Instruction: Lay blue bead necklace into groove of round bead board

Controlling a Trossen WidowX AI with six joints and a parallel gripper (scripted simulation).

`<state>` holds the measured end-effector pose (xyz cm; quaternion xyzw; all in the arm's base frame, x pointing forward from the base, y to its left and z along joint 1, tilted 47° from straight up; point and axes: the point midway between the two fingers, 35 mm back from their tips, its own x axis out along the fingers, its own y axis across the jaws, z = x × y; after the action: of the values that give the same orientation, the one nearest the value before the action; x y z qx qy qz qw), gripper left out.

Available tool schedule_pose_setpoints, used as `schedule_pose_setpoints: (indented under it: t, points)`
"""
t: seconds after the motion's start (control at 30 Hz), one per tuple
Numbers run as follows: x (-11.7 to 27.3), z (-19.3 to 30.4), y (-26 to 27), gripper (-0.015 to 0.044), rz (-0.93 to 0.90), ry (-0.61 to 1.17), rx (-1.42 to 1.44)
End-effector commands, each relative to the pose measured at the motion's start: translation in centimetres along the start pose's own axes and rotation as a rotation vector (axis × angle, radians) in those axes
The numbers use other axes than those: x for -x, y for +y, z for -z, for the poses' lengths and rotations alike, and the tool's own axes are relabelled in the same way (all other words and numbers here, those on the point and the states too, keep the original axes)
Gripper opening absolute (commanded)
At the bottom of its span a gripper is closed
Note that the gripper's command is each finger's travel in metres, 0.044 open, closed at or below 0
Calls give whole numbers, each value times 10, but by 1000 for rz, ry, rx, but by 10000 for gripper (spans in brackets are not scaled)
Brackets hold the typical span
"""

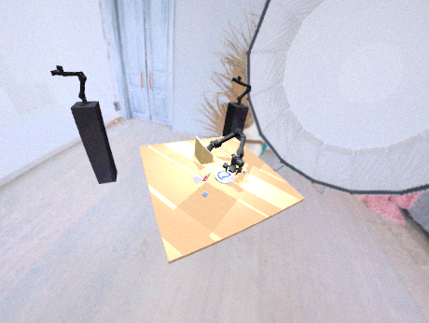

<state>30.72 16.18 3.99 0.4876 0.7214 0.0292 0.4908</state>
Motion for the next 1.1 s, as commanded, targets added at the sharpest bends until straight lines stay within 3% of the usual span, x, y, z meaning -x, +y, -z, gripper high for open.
schedule_pose_setpoints:
  t: [0.0, 0.17, 0.27, 0.57, 0.8, 1.07]
  points:
    - [0, 0, 0, 440, 0, 1, 3]
    - [0, 0, 0, 440, 0, 1, 3]
    - [2, 0, -1, 361, 1, 0, 139]
    - [13, -4, -5, 125, 2, 0, 970]
    - [21, -6, -8, 120, 3, 1, 1616]
    - [28, -7, -11, 120, 3, 2, 2055]
